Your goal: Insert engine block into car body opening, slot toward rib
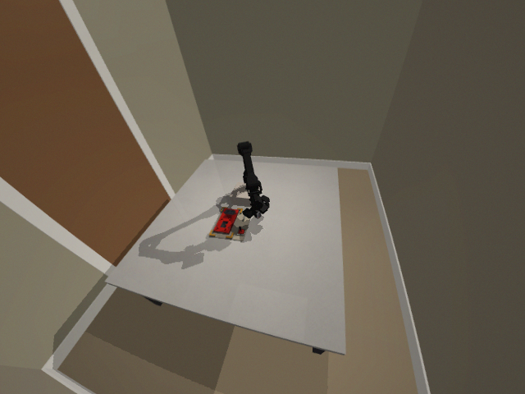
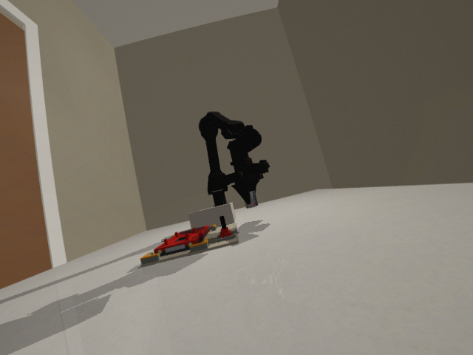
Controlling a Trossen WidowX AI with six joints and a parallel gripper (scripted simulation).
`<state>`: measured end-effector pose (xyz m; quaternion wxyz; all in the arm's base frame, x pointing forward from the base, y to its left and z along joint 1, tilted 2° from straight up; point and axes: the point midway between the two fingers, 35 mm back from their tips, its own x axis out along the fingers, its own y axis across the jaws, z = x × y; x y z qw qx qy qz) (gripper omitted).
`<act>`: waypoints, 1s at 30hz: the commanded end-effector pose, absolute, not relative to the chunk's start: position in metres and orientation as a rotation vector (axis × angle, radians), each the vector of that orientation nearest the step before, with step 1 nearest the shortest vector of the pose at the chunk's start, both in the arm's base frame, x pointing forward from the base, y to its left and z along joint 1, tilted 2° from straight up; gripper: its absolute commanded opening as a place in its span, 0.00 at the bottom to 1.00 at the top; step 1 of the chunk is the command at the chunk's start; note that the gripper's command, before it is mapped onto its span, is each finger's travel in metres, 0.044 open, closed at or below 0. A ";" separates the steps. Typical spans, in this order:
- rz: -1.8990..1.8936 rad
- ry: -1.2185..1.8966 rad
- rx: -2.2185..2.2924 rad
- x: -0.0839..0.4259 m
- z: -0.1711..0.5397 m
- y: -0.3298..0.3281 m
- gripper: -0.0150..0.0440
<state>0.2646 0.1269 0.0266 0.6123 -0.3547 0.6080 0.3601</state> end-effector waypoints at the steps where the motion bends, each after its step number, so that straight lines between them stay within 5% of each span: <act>1: 0.839 1.411 -0.817 0.263 0.018 0.127 0.25; 30: 0.839 1.411 -0.817 0.262 -0.031 0.127 0.25</act>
